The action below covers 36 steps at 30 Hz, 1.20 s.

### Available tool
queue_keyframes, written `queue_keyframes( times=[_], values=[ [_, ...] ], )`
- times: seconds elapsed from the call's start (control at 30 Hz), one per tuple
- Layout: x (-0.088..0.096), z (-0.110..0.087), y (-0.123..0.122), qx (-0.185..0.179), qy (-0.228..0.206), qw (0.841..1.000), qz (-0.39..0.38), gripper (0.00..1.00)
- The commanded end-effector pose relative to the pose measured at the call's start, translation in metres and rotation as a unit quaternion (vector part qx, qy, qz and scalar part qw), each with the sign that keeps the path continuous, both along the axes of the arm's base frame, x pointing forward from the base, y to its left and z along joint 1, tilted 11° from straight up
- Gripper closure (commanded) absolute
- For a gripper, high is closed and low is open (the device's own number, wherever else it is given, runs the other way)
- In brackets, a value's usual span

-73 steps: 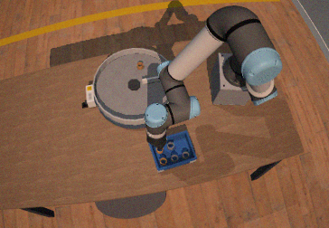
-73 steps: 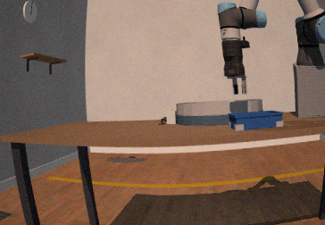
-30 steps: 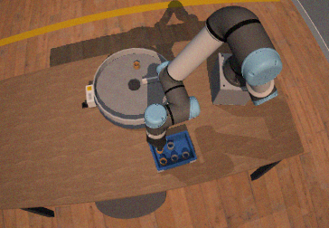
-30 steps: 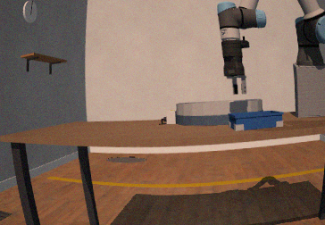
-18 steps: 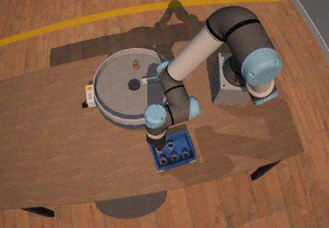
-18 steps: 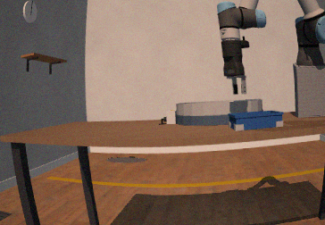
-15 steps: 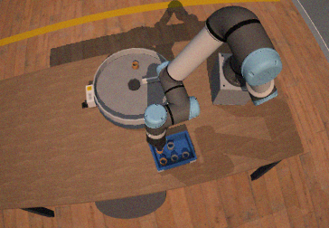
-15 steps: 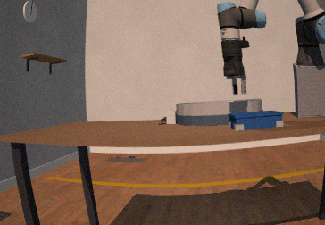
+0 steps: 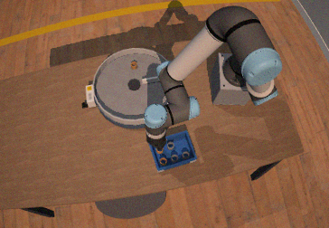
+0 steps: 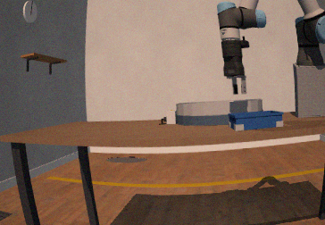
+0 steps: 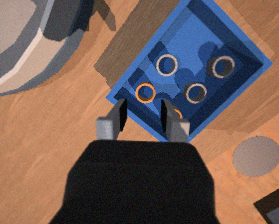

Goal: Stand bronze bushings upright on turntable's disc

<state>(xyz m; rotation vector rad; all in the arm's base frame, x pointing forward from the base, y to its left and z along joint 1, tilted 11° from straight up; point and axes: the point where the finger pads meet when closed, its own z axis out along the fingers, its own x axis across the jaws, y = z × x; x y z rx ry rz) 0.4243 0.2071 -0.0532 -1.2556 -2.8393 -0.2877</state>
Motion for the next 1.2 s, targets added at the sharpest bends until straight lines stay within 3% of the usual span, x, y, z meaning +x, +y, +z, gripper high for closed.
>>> queue_keyframes(
  times=[0.0, 0.4, 0.8, 1.17],
  values=[
    [0.001, 0.001, 0.001, 0.000, -0.001, 1.000, 0.001, 0.24],
    [0.001, -0.013, 0.004, 0.000, 0.000, 1.000, 0.001, 0.24],
    [0.005, -0.060, 0.012, 0.000, -0.001, 1.000, 0.001, 0.24],
    [0.005, -0.064, 0.013, 0.000, -0.001, 1.000, 0.001, 0.24]
  ],
)
